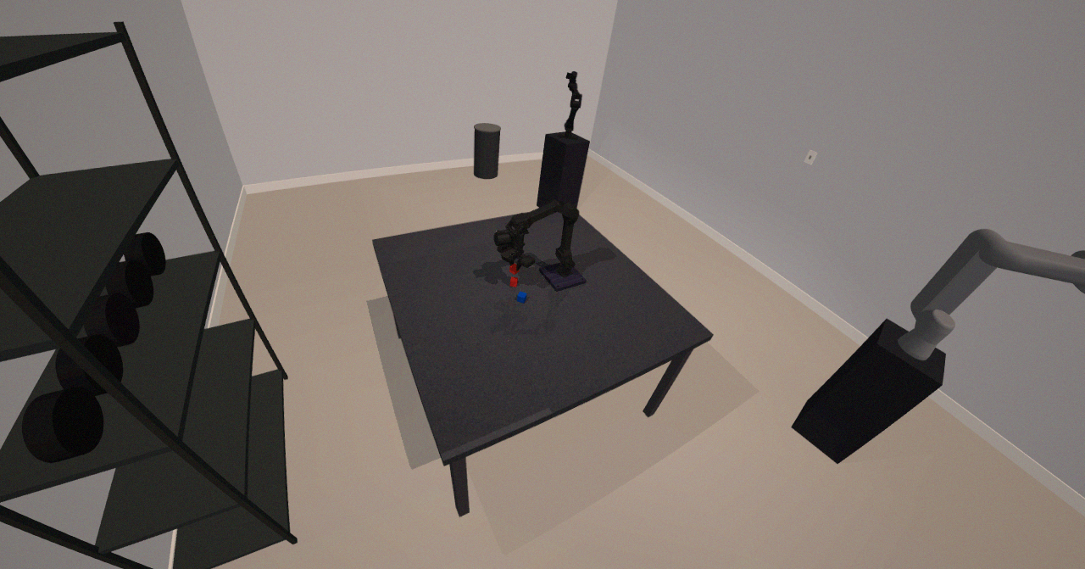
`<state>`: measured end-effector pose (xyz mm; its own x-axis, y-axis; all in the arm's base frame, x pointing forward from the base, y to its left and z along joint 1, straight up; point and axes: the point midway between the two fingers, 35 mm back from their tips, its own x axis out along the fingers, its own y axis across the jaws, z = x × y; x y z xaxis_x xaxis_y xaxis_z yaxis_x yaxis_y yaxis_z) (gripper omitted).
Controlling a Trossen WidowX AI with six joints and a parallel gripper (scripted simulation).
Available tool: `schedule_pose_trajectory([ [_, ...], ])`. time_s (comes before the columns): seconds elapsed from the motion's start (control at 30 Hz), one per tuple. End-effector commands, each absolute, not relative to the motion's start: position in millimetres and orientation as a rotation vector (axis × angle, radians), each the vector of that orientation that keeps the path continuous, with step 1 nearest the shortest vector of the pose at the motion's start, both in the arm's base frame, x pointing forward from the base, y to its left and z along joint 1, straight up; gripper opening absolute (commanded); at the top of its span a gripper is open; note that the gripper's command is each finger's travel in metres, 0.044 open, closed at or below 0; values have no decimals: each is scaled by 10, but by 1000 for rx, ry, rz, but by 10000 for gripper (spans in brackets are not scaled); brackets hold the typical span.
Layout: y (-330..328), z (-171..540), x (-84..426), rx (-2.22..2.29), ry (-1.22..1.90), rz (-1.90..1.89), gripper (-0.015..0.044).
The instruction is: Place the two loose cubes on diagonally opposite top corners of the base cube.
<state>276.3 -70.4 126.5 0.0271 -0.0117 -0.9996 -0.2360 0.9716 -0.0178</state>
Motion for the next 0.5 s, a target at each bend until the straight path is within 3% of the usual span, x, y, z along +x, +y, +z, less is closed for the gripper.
schedule_pose_trajectory([
  [0.0,-584,1233,2789,-157,1540,139,105],
  [0.47,-133,1141,2847,-3,1544,-5,105],
])
